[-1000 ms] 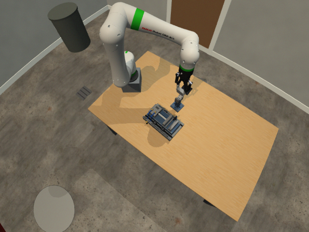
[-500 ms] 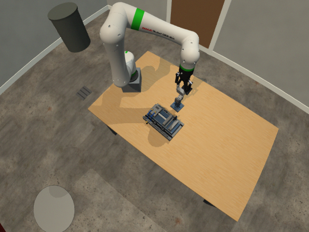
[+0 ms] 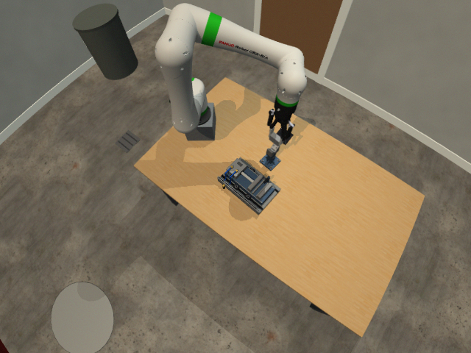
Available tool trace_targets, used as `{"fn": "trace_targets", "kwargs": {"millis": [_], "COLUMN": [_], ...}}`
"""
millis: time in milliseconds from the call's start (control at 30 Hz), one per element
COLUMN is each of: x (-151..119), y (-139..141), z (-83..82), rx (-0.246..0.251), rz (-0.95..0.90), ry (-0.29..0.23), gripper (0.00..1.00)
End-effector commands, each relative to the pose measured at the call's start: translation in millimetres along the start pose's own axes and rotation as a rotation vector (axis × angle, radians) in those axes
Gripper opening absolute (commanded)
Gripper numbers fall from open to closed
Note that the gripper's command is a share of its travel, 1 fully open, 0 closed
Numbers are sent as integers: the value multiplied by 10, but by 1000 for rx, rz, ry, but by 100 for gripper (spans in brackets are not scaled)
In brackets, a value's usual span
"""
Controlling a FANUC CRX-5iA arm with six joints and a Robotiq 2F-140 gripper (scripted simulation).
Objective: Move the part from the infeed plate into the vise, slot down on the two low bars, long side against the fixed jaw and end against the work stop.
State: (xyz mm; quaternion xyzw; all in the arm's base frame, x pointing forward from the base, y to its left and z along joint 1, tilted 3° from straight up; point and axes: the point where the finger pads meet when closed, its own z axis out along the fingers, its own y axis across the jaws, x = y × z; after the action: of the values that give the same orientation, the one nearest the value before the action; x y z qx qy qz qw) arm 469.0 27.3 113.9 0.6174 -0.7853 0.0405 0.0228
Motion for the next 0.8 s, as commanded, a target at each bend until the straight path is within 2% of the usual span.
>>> {"fn": "trace_targets", "kwargs": {"millis": [0, 233, 767], "x": [-6, -16, -55], "y": [-1, -2, -2], "z": [-1, -1, 4], "rx": [0, 0, 0], "rz": [0, 0, 0], "ry": [23, 60, 215], "gripper": [0, 0, 0]}}
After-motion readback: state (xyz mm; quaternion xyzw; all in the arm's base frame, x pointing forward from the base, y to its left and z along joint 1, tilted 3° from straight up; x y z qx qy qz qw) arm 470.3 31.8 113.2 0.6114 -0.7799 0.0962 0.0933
